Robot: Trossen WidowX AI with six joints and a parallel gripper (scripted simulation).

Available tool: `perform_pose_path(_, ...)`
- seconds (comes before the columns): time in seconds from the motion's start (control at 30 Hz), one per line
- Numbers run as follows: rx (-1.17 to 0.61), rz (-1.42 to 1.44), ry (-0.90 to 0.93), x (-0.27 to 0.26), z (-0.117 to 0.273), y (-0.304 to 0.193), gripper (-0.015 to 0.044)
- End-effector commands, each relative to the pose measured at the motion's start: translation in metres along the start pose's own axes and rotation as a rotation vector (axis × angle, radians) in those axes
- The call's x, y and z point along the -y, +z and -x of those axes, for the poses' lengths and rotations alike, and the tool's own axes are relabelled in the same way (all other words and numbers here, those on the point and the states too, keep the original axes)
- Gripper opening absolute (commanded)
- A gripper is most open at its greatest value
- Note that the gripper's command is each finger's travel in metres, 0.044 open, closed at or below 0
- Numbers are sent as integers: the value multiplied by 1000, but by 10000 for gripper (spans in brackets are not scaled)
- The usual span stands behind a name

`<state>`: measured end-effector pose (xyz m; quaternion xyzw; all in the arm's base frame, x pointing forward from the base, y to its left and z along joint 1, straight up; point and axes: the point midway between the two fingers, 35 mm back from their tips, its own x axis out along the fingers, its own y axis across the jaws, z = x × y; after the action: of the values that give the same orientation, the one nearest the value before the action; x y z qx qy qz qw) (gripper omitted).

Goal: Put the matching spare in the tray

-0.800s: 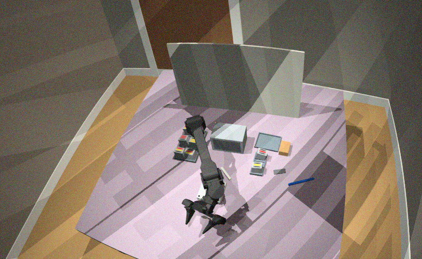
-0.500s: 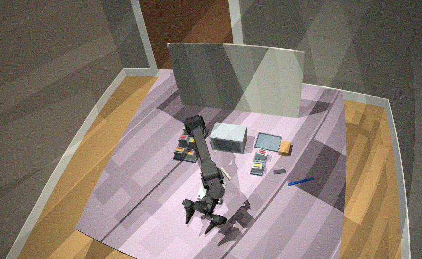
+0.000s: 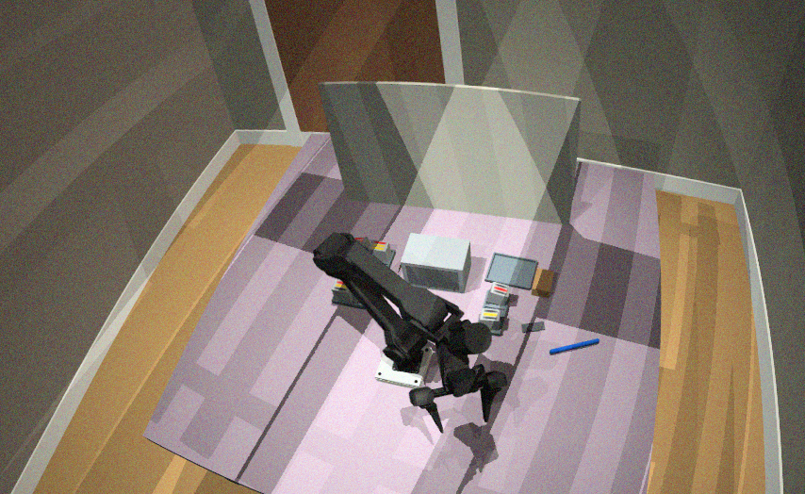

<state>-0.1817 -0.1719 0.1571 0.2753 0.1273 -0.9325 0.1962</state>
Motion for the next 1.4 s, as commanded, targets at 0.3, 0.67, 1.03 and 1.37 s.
perform_pose_path(0.3, -104, 633, 592, -167, 115, -8, 440)
perform_pose_path(0.67, -131, 1195, 964, -227, 260, -80, 440)
perform_pose_path(1.03, -138, 1738, 1239, -199, 405, -172, 440)
perform_pose_path(1.37, -129, 2221, 1367, -104, 498, -252, 440)
